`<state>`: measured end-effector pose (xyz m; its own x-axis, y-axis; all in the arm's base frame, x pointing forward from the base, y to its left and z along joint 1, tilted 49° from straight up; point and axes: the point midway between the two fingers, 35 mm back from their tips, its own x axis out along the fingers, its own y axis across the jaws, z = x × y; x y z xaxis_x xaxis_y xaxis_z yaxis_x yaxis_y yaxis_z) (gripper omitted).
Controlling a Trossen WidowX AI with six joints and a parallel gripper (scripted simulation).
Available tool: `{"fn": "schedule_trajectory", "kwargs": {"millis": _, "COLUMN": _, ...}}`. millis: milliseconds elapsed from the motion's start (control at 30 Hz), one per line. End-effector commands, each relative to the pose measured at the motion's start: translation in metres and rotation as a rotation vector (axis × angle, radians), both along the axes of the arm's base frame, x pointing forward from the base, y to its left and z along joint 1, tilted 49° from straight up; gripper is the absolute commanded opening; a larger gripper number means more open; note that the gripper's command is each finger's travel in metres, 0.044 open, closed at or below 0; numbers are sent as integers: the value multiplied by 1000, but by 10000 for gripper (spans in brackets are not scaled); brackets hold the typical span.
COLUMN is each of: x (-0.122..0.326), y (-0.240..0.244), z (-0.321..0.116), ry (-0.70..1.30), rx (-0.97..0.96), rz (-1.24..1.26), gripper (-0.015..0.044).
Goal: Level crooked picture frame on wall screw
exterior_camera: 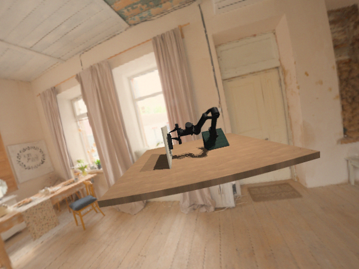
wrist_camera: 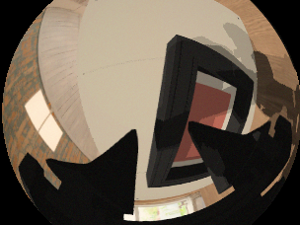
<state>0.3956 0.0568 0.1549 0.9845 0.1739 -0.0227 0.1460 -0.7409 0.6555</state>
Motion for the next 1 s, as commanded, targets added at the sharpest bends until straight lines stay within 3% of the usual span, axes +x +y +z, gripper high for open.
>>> {"fn": "schedule_trajectory", "kwargs": {"millis": 0, "x": -12, "y": -2, "z": 3, "ry": 8, "rx": 44, "rz": -1, "gripper": 260}}
{"fn": "schedule_trajectory", "kwargs": {"millis": 333, "x": -97, "y": -13, "z": -1, "ry": 65, "rx": 337, "rz": -4, "gripper": 260}}
{"fn": "schedule_trajectory", "kwargs": {"millis": 533, "x": -95, "y": -19, "z": 5, "ry": 60, "rx": 321, "rz": -9, "gripper": 260}}
{"fn": "schedule_trajectory", "kwargs": {"millis": 967, "x": -147, "y": -55, "z": 22, "ry": 82, "rx": 403, "rz": -9, "gripper": 260}}
